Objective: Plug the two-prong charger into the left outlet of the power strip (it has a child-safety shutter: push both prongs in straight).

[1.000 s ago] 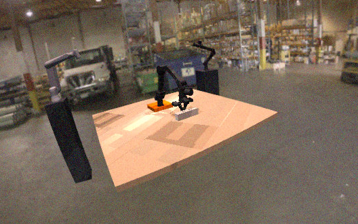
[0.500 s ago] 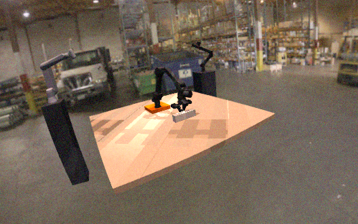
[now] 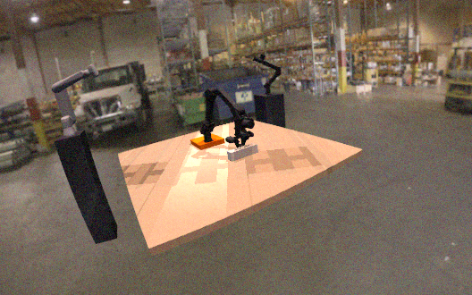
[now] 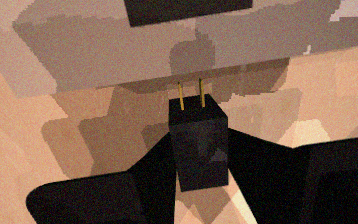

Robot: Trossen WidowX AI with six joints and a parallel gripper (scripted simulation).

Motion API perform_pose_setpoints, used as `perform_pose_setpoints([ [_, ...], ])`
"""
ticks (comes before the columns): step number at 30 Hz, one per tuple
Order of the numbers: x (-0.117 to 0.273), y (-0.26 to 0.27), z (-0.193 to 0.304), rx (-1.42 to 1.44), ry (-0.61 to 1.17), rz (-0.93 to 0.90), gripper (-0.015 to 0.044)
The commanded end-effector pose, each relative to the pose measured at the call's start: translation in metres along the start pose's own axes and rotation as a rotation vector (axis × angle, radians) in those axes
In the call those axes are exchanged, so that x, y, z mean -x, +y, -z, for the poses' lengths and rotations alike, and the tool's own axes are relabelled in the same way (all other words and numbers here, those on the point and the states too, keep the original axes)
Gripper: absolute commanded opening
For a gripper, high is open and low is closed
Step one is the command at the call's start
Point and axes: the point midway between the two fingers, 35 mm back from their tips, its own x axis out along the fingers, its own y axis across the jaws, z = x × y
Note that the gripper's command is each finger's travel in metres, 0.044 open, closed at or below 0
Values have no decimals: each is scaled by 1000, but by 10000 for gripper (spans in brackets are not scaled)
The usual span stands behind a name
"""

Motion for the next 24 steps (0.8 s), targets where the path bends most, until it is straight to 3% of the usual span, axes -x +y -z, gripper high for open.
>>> perform_pose_setpoints([
  [1, 0, 0, 0, 7, 2, -2, 0],
  [24, 2, 0, -7, 7, 1, -2, 0],
])
